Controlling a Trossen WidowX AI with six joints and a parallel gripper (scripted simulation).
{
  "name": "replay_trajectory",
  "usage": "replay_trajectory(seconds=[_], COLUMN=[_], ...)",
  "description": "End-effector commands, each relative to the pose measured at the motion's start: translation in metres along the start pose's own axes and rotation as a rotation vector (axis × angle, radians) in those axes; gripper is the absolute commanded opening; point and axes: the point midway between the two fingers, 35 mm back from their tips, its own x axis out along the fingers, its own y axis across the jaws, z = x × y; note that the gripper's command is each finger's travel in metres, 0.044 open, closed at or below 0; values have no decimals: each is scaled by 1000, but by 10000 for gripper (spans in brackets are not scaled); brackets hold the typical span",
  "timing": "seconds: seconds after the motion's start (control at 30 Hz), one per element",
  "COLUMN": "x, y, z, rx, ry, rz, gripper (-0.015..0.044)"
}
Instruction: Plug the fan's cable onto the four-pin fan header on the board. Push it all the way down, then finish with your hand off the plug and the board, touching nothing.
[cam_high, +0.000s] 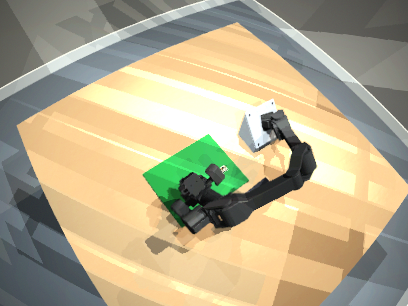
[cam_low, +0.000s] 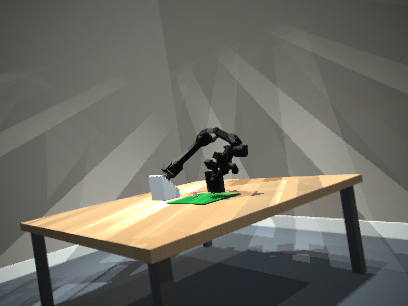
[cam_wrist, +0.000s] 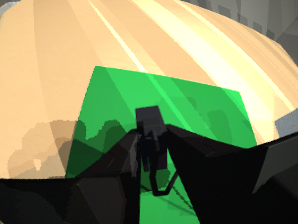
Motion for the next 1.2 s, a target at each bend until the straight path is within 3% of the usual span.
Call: replay_trajectory(seconds=[0.0, 1.17], x=[-1, -31], y=[-1, 7], z=[0, -10], rx=[14, 125], ry=[-68, -516], rz=[4, 173], gripper=[0, 0])
